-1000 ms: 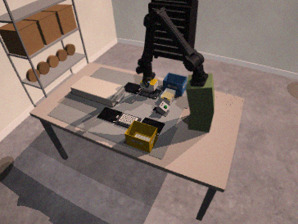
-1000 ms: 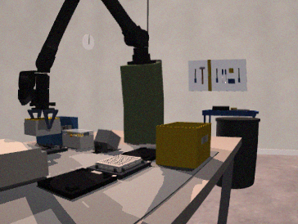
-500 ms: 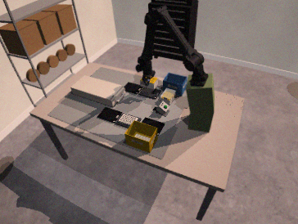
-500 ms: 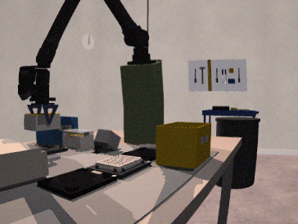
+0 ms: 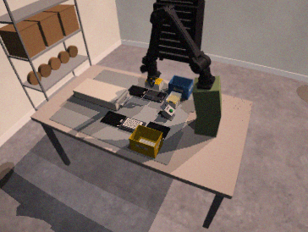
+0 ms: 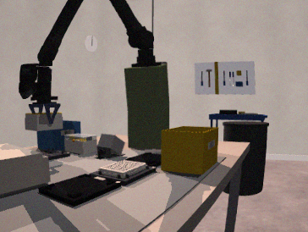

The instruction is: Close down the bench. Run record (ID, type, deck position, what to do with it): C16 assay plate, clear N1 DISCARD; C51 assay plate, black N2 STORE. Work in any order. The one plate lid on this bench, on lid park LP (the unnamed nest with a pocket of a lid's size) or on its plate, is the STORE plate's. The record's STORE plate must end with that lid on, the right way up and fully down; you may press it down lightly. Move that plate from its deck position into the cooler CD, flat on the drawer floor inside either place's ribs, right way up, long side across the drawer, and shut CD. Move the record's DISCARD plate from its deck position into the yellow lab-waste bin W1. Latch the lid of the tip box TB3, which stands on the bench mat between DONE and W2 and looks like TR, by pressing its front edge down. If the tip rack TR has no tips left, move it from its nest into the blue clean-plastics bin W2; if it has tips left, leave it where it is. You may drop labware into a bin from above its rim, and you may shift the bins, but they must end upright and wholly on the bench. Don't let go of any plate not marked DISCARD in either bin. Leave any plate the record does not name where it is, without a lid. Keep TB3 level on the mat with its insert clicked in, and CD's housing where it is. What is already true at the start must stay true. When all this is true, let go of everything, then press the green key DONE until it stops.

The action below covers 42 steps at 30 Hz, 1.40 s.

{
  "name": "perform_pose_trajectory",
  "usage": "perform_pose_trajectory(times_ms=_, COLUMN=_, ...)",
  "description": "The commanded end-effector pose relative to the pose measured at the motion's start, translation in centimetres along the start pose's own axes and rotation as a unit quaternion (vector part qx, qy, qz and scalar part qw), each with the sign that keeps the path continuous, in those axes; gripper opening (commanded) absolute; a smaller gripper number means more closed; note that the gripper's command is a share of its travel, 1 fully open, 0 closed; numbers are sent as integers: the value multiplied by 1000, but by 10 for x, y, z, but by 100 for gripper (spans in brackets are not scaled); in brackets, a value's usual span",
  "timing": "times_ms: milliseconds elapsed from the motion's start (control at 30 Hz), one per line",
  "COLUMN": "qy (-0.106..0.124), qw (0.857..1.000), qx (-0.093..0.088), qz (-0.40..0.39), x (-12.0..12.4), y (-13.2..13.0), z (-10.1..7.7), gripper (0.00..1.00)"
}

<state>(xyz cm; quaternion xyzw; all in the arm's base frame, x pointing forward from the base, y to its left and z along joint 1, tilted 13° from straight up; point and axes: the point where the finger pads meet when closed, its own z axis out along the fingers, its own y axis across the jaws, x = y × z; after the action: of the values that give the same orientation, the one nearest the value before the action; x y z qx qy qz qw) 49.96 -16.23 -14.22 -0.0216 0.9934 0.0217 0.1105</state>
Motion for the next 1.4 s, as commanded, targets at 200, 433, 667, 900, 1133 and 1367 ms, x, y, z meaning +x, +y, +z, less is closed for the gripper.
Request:
perform_pose_trajectory(times_ms=200, qy=-13, qw=1000, qx=5, qz=4, x=-6, y=-11, z=-26, gripper=0)
perform_pose_trajectory(times_ms=433, qy=-13, qw=1000, qx=5, qz=4, x=-6, y=-11, z=-35, gripper=0)
perform_pose_trajectory(times_ms=667, qy=-13, qw=1000, qx=5, qz=4, x=-6, y=-11, z=-42, gripper=0)
perform_pose_trajectory(times_ms=900, qy=-18, qw=1000, qx=7, qz=4, x=-12, y=-13, z=-51, gripper=0)
perform_pose_trajectory(times_ms=1133, qy=-12, qw=1000, qx=5, qz=5, x=-7, y=-12, z=-42, gripper=0)
perform_pose_trajectory(times_ms=1367, qy=-12, qw=1000, qx=5, qz=5, x=-7, y=-12, z=-42, gripper=0)
